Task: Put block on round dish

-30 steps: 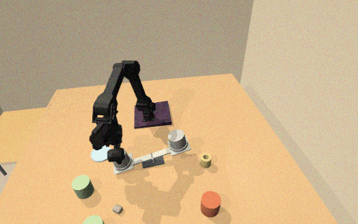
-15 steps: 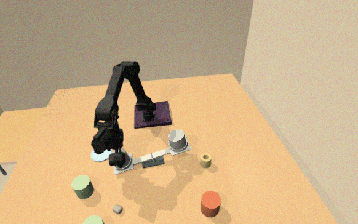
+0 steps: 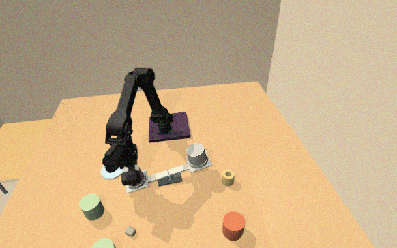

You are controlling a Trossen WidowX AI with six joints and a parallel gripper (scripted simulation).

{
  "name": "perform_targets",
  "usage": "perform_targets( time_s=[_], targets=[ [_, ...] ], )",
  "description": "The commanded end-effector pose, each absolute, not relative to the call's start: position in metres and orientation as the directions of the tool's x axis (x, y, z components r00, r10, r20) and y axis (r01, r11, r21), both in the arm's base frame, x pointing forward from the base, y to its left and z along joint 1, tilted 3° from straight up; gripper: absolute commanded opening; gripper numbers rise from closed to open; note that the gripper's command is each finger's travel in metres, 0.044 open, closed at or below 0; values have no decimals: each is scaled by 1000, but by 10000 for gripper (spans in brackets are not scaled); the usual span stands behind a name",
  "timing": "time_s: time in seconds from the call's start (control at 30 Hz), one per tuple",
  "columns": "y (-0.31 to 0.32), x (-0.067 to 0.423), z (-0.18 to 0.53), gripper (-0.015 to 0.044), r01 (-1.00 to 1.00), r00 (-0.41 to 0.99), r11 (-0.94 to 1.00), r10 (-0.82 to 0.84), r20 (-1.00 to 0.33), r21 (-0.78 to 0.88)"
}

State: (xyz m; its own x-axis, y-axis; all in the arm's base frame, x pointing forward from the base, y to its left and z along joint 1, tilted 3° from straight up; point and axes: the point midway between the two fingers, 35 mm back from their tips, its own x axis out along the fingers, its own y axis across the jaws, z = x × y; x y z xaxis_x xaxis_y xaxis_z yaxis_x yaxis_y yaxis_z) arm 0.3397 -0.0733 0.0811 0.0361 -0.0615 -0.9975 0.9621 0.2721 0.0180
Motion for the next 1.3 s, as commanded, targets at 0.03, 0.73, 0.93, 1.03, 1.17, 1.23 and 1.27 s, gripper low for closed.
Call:
perform_targets(
  time_s=[0.03,0.73,0.93,1.03,1.17,1.23,1.27],
  targets=[
    [-74,339,79,321,962,33,274,-63,-997,14],
    [-73,343,100,0,962,34,274,-63,-997,15],
    [-73,344,108,0,962,34,274,-63,-997,15],
    [-73,344,111,0,962,34,274,-63,-997,15],
    [-73,345,117,0,962,34,274,-63,-997,16],
    [-72,345,119,0,962,34,274,-63,-997,16],
    [-72,345,121,0,962,34,274,-63,-997,16]
  ],
)
